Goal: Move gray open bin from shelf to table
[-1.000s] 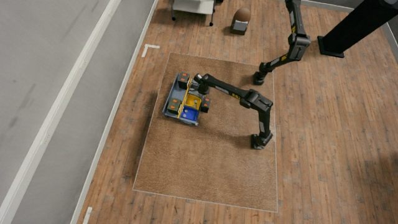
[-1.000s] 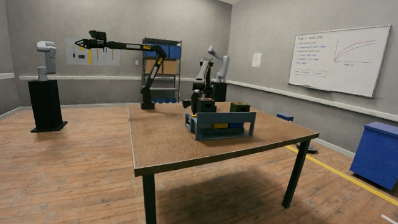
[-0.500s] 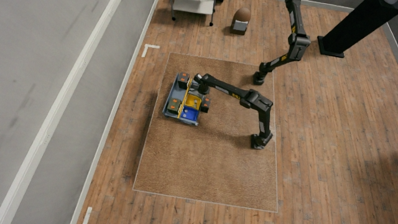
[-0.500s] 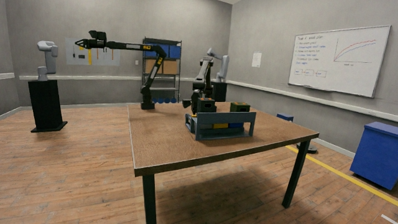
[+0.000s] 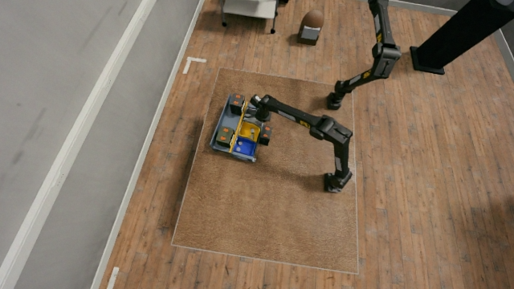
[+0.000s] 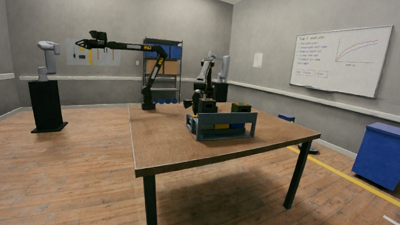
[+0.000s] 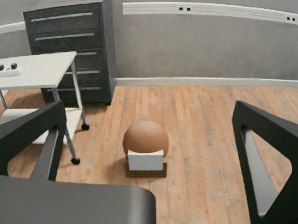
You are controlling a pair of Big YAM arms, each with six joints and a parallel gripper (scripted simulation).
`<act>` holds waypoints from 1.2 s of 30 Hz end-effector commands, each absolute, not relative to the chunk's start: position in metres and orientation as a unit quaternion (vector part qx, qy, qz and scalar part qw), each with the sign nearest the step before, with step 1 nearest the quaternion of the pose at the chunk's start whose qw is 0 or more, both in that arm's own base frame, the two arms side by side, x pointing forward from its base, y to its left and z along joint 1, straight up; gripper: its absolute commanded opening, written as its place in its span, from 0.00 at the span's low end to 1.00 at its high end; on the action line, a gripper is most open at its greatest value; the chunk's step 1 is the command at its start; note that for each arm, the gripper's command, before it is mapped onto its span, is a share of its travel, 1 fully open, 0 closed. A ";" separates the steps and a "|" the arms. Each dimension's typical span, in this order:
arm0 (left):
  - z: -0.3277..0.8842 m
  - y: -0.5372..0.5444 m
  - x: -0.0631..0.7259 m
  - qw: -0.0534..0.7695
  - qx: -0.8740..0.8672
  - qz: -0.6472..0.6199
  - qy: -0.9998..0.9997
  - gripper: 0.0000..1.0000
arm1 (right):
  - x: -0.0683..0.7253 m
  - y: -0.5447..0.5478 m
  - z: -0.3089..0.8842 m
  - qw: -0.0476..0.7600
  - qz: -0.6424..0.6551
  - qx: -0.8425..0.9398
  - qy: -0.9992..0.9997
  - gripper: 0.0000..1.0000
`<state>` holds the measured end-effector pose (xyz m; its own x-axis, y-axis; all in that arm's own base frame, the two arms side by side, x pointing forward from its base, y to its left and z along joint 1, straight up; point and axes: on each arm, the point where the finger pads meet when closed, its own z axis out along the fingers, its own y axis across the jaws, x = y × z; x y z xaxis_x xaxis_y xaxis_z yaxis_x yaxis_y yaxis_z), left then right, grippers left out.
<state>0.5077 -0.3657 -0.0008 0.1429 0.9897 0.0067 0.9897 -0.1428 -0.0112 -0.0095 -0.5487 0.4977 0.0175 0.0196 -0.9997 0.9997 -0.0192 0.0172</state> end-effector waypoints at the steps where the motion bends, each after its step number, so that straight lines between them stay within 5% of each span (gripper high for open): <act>1: 0.055 -0.378 0.528 -0.035 -0.757 -0.010 -0.653 0.00 | -0.014 -0.545 0.501 0.494 -0.506 0.506 0.494 1.00; 36: 0.062 -0.382 0.529 -0.042 -0.757 -0.011 -0.652 0.00 | -0.014 -0.545 0.501 0.494 -0.506 0.506 0.494 1.00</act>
<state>0.5048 -0.3633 0.0093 0.1427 0.9897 0.0109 0.9896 -0.1424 -0.0197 -0.0095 -0.5487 0.4977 0.0175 0.0196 -0.9997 0.9997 -0.0192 0.0172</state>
